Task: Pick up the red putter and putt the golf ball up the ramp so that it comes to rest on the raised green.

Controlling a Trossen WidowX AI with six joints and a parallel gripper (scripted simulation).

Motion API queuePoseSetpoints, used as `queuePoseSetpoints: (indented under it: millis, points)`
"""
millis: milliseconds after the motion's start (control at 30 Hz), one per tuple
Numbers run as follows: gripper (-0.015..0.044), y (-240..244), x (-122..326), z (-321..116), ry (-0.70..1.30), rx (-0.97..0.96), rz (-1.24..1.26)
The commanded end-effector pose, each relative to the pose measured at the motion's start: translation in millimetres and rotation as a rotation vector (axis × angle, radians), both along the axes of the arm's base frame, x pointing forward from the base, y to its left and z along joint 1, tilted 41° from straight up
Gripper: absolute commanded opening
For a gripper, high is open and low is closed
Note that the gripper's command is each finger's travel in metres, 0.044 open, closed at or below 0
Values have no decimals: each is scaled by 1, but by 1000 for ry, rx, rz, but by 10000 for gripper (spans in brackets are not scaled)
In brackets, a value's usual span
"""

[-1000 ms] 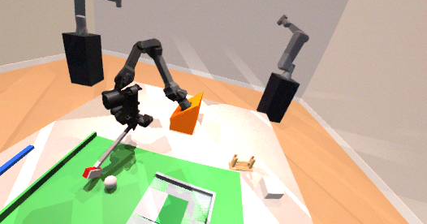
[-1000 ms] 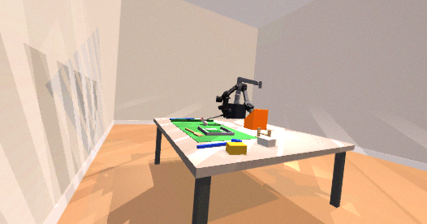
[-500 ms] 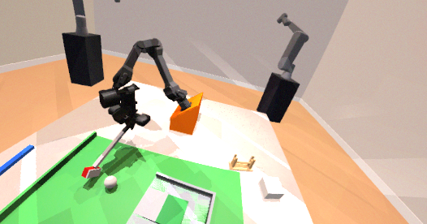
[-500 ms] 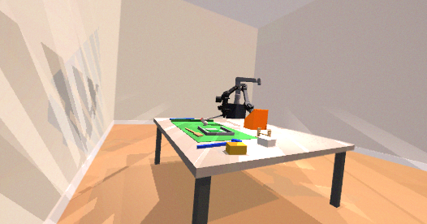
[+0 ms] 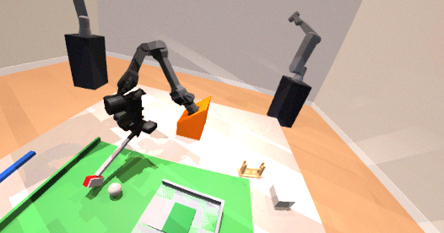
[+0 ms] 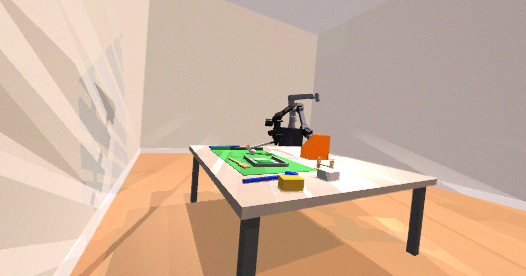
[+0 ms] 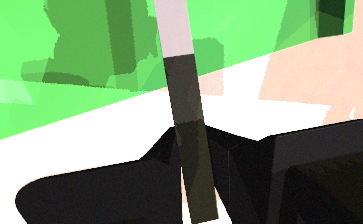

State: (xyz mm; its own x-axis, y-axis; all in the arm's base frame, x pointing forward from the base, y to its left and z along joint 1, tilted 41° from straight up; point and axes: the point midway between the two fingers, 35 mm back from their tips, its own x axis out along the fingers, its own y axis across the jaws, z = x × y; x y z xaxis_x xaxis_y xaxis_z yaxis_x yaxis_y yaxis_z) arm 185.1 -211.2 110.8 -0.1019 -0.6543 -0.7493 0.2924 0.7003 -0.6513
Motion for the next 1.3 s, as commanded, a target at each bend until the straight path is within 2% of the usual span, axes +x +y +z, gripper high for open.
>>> queuePoseSetpoints:
  millis: [0, 233, 733, 1267]
  points:
    - [0, 32, 14, -32, 14, 20, 15]
    - [0, 81, 23, -73, 15, 1, 21]
    - [0, 120, 29, -29, 15, 3, 21]
    - [0, 117, 28, -34, 25, 2, 25]
